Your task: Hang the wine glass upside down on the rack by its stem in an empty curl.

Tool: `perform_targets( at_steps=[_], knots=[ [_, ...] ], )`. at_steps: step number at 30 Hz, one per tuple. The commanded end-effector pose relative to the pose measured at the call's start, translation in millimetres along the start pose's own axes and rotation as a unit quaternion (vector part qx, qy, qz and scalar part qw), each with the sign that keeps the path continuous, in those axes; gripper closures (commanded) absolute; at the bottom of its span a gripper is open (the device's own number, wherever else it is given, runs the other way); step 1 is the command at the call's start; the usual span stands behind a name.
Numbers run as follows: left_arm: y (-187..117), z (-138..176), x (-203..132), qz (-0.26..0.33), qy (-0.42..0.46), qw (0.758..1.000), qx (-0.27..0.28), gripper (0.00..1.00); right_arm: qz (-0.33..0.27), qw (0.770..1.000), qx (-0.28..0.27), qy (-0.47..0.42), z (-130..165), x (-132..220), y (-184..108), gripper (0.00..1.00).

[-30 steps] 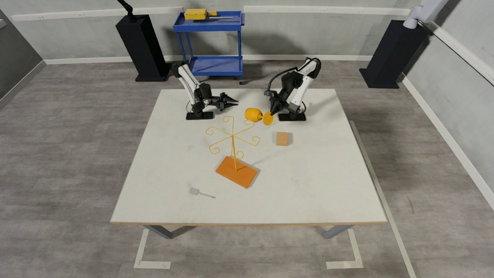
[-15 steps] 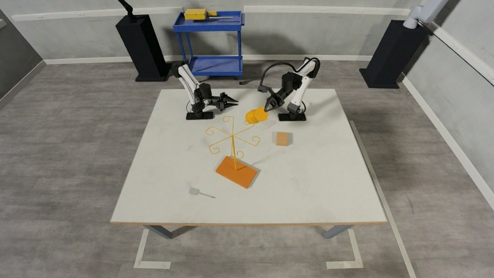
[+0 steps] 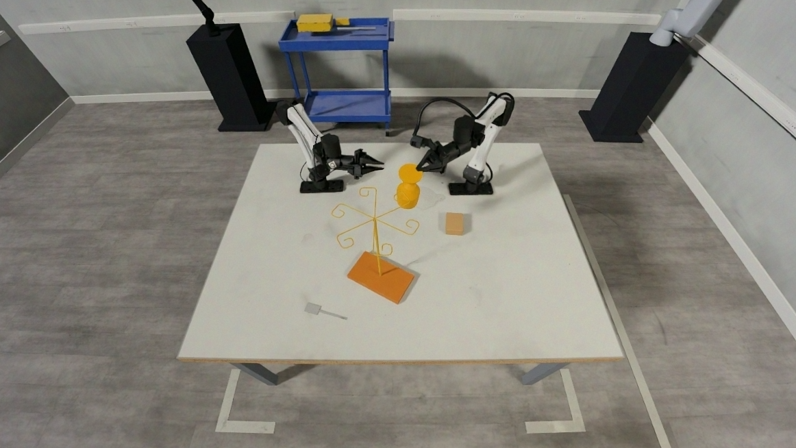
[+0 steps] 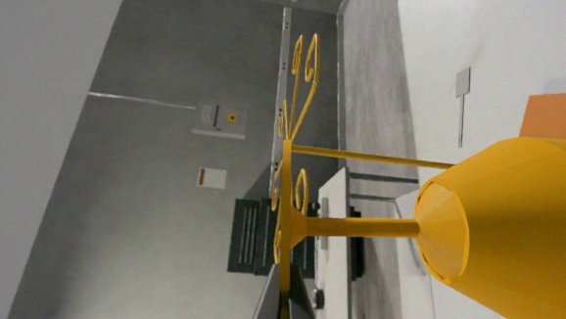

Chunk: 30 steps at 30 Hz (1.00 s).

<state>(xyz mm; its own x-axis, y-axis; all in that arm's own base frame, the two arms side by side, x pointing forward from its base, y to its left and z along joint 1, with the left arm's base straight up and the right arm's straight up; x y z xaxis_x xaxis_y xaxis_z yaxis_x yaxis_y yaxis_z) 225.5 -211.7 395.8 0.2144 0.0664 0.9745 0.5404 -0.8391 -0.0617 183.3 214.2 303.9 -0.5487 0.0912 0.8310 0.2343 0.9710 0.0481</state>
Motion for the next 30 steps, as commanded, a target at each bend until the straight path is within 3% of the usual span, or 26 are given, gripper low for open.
perform_targets(
  at_steps=[1, 4, 7, 30],
  knots=[
    [3, -8, 35, -0.072, 0.108, 0.990, -0.055, 1.00, -0.037, 0.998, -0.020, -0.036, -13, 24, -1, 0.83],
    [7, -10, 39, -0.088, 0.174, 0.978, -0.072, 1.00, -0.037, 0.998, -0.020, -0.036, -13, 24, -1, 0.83],
    [20, -2, 40, -0.073, 0.091, 0.992, -0.046, 1.00, -0.037, 0.998, -0.020, -0.036, -13, 24, -1, 0.83],
    [79, -2, 46, -0.072, 0.102, 0.991, -0.045, 1.00, -0.037, 0.998, -0.020, -0.036, -13, 24, -1, 0.83]
  ],
)
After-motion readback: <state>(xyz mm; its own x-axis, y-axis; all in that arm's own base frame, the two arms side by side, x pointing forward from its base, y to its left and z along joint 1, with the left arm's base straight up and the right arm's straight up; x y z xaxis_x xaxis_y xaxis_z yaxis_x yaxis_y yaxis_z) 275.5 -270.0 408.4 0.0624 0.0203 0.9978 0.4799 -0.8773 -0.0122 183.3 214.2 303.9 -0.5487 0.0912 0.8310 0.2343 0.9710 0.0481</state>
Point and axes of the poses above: on each arm, the point where the finger pads meet when closed, its own y axis out along the fingers, its own x axis across the jaws, z = x × y, the point moved 8 cm from there along -y, back along the fingers, and after that the axes turned 3 degrees about -y, right-handed, at the moved point
